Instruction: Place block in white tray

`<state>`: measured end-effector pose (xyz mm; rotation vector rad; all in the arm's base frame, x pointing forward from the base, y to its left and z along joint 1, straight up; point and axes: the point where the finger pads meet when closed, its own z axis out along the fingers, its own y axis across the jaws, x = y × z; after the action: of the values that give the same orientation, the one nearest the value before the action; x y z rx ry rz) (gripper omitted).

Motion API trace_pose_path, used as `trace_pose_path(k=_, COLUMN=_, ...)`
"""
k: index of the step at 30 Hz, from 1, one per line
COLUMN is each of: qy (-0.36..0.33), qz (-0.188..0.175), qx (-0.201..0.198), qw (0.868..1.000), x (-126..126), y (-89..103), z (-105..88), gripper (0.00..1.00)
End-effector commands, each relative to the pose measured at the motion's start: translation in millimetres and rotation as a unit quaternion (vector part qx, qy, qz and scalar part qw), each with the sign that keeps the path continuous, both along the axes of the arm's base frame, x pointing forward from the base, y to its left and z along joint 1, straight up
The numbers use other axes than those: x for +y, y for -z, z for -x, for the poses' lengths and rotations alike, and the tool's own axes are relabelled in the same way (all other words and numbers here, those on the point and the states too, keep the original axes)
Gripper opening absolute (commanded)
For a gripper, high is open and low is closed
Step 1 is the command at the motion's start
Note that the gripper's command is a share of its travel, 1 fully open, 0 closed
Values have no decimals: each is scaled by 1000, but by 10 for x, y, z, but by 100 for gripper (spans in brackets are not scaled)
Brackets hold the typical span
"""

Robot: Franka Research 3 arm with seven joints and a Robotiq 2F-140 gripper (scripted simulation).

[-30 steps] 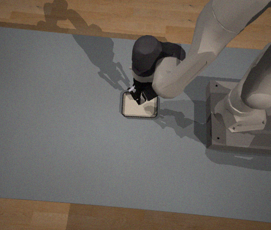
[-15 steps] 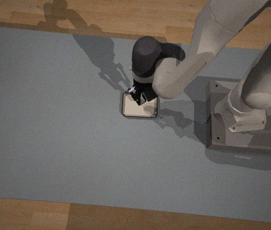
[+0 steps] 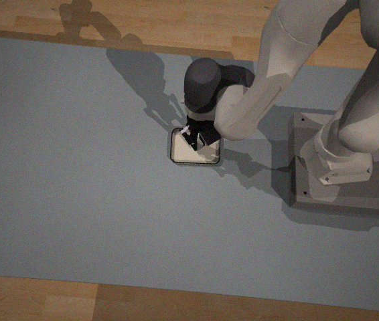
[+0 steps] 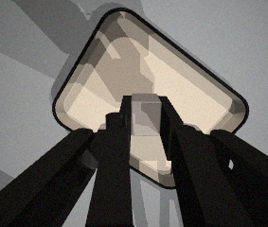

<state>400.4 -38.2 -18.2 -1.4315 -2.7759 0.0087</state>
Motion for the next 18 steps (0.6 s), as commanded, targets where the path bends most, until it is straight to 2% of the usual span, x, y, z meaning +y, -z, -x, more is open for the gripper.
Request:
trace_pose_path(k=1, qy=10, qz=4, qx=-11, qw=1000, x=-2, y=53, z=-81, gripper=10)
trace_pose_path(k=18, qy=10, qz=4, qx=-11, qw=1000, x=-1, y=136, z=-86, gripper=10)
